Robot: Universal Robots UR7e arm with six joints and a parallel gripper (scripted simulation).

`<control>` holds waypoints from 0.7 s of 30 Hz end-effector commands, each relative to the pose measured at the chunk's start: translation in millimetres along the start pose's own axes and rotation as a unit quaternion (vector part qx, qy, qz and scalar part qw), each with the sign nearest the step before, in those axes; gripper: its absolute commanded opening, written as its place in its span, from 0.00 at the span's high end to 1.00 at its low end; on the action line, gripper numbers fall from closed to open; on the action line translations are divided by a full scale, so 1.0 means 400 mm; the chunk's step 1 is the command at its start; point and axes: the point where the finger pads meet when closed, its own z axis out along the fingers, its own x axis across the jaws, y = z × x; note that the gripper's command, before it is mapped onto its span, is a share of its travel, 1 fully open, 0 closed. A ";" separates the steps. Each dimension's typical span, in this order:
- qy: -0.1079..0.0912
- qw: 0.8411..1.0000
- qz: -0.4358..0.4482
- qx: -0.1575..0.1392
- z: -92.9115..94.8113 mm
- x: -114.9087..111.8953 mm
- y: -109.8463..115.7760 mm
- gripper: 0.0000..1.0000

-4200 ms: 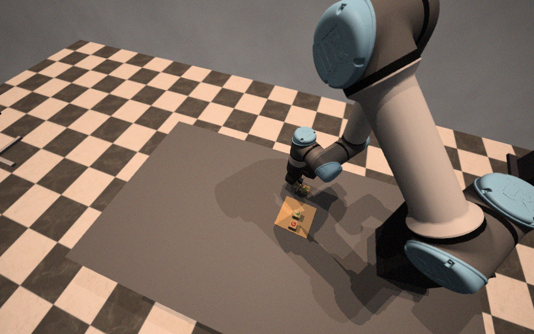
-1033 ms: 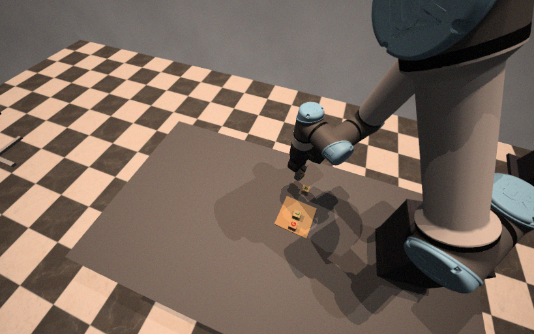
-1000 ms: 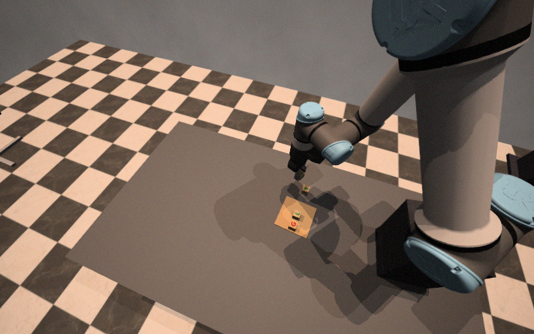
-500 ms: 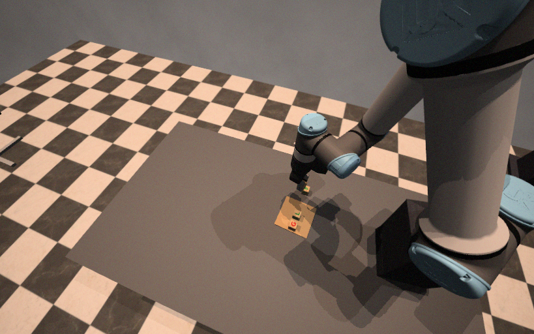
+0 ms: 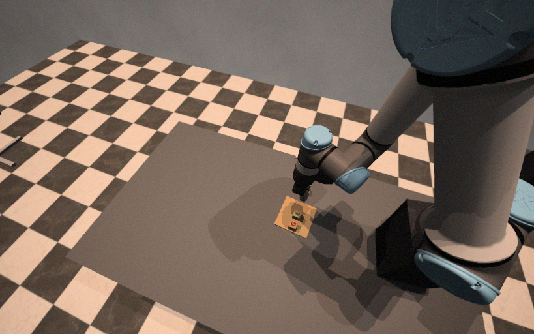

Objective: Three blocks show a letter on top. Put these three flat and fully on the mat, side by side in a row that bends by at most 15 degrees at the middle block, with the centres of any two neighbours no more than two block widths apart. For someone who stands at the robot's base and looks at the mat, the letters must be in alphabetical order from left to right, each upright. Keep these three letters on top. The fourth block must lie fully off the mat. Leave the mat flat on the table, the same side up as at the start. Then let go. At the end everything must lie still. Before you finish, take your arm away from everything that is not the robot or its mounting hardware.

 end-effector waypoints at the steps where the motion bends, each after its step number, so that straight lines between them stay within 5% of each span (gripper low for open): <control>1: -0.002 1.000 0.000 -0.002 -0.002 -0.005 0.005 0.43; 21: -0.002 1.000 -0.001 -0.002 0.081 -0.003 0.007 0.43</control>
